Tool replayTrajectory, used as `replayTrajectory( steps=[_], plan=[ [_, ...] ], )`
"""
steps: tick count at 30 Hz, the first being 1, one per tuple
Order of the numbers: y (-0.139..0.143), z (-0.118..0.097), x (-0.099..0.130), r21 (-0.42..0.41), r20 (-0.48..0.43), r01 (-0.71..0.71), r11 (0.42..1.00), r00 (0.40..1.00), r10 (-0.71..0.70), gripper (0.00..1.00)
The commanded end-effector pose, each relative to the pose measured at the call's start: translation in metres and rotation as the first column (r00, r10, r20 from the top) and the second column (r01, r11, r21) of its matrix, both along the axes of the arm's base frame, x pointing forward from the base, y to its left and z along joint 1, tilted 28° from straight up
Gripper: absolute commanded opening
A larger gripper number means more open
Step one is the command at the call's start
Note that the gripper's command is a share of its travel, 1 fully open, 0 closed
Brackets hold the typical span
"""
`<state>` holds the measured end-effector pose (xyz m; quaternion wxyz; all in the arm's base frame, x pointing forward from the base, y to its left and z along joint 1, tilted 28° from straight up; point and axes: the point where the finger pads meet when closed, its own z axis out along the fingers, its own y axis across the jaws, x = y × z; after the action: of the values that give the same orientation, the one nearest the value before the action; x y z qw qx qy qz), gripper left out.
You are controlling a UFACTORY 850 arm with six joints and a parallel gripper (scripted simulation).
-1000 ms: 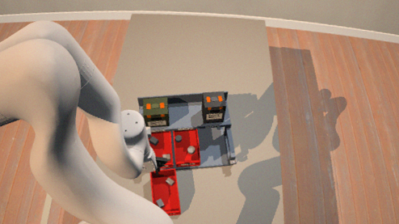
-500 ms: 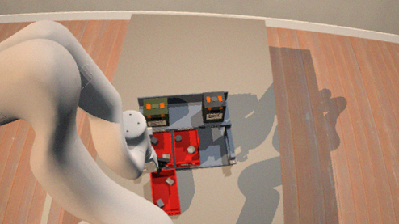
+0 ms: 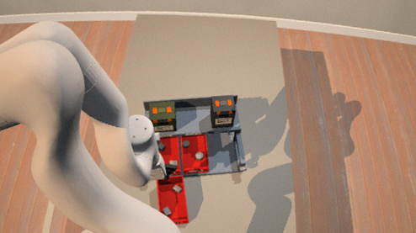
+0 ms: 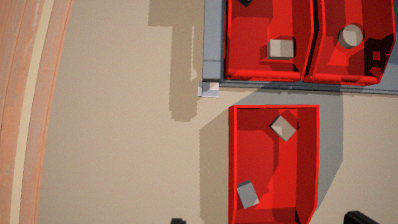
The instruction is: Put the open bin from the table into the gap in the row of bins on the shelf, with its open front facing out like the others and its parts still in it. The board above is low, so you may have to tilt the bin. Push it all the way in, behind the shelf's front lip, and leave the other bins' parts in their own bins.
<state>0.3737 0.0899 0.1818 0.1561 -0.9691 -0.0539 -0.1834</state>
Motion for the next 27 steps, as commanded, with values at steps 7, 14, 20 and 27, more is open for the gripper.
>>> replayTrajectory(
  steps=[7,14,20,27],
  plan=[
    [-0.0002,0.0003,0.0004,0.000,0.001,0.000,1.000,1.000,0.000,1.00],
    [-0.0013,-0.0002,0.0001,0.000,0.001,0.000,1.000,1.000,0.000,1.00],
    [-0.0013,-0.0002,0.0001,0.000,0.001,0.000,1.000,1.000,0.000,1.00],
    [-0.0007,-0.0040,0.0013,0.000,0.001,0.000,1.000,1.000,0.000,1.00]
  ],
)
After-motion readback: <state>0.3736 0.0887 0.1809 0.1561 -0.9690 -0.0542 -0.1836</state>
